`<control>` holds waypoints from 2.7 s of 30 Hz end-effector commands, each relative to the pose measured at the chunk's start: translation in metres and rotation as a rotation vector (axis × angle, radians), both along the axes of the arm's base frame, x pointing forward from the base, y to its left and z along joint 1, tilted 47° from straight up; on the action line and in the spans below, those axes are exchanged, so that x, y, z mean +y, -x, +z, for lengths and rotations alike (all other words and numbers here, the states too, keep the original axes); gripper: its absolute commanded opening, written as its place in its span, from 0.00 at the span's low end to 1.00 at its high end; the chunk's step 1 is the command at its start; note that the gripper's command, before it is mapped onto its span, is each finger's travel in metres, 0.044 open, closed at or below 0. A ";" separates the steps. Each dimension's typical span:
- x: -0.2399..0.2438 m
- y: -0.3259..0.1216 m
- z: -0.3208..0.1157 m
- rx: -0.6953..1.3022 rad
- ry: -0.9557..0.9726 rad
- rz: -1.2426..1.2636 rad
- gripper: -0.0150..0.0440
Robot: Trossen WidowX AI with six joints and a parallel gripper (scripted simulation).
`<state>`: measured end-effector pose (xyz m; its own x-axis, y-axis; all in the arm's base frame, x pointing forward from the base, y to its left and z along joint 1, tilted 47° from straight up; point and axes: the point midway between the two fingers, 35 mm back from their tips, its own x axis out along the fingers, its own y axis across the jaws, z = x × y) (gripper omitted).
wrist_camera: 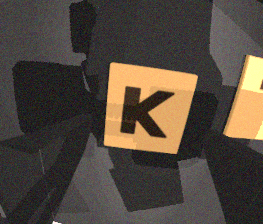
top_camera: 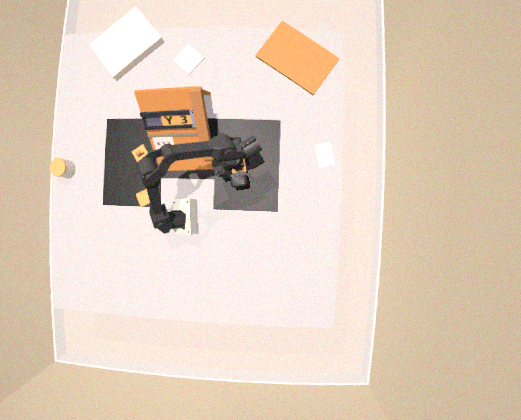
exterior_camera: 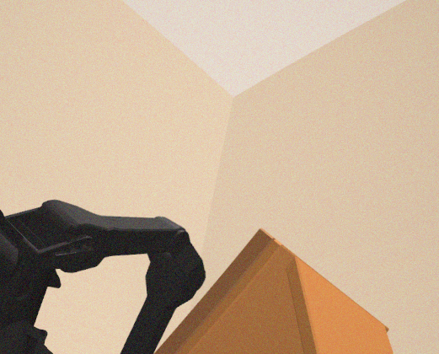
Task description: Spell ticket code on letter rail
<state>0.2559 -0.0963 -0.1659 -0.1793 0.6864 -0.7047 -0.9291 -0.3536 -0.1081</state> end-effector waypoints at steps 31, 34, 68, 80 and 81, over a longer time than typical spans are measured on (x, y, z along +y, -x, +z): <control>0.015 0.005 -0.014 0.007 -0.006 -0.005 0.83; 0.015 0.005 -0.014 0.007 -0.006 -0.005 0.83; 0.015 0.005 -0.014 0.007 -0.006 -0.005 0.83; 0.016 0.005 -0.014 0.007 -0.006 -0.005 0.83; 0.016 0.005 -0.014 0.007 -0.006 -0.005 0.83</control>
<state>0.2528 -0.0825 -0.1794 -0.1784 0.6875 -0.7040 -0.9292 -0.3530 -0.1093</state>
